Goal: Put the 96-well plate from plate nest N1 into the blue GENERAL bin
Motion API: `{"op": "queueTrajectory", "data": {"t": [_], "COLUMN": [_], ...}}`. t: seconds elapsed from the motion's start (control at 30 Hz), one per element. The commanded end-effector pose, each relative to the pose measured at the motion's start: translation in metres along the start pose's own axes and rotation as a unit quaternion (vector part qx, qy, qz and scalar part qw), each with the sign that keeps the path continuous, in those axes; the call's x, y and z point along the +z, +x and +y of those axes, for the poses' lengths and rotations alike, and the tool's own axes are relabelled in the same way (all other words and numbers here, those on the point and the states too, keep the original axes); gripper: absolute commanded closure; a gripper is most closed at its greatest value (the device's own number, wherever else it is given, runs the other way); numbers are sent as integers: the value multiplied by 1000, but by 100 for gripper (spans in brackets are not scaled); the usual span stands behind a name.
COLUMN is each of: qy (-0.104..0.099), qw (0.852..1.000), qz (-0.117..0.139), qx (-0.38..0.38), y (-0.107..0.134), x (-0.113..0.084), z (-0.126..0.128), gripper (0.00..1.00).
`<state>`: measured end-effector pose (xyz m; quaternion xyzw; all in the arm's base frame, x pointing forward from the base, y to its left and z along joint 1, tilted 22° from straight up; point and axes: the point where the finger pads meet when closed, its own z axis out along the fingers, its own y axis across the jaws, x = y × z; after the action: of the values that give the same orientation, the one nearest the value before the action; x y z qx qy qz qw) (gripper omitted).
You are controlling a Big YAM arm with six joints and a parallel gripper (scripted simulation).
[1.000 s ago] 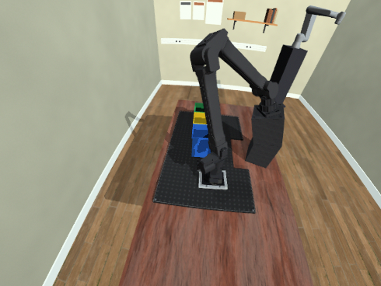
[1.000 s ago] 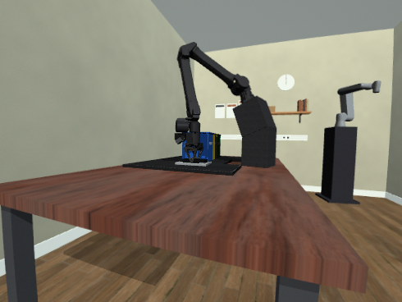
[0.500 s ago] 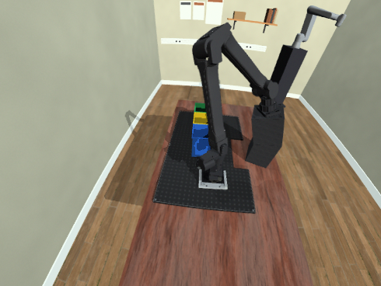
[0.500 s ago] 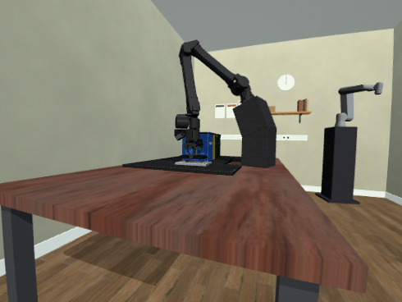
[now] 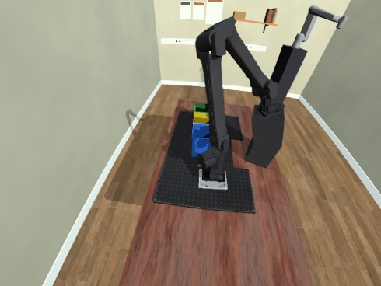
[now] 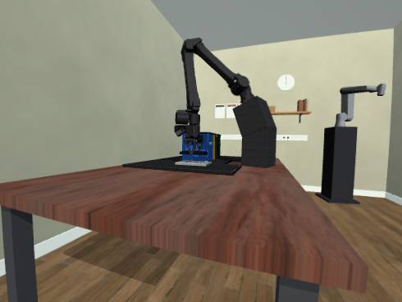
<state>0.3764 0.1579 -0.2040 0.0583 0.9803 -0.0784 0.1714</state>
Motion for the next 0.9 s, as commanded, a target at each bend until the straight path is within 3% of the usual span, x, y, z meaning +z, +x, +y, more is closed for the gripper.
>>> {"op": "queueTrajectory", "data": {"t": [0.0,0.87], "qy": [-5,-7], "qw": [1000,1000], "qz": [-4,-7], "qx": [-4,-3], "y": [1,-2], "x": [-15,-52], "z": [8,10], "gripper": [100,100]}}
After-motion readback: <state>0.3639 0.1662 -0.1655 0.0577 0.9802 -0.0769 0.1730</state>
